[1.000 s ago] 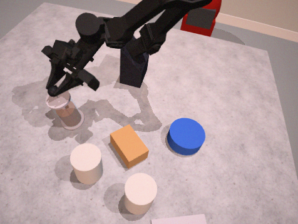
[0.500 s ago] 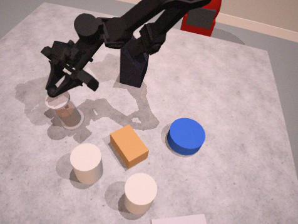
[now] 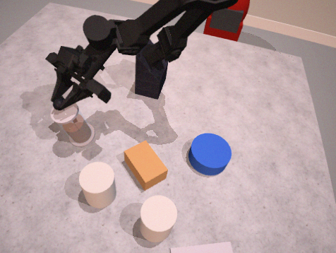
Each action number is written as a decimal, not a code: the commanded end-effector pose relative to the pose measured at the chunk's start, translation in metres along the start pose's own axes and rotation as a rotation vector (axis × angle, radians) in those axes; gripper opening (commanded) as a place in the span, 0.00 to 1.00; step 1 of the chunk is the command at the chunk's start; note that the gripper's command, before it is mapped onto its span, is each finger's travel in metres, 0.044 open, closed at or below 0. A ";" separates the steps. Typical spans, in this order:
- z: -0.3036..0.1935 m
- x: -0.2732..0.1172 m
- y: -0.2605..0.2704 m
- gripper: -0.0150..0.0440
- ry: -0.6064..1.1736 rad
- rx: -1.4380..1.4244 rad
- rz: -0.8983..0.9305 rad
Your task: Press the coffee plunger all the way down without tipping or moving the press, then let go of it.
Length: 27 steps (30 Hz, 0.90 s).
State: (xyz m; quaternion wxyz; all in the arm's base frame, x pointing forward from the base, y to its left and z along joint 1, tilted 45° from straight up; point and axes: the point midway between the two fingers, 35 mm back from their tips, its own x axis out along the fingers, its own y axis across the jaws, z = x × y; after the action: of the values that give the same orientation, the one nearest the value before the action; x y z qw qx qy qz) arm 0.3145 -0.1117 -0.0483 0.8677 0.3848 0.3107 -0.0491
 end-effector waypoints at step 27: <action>0.047 -0.072 0.003 1.00 0.024 0.010 0.003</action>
State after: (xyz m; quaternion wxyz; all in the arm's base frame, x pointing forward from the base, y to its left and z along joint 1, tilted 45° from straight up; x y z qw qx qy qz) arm 0.2909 -0.1436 -0.0062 0.8583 0.3926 0.3268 -0.0495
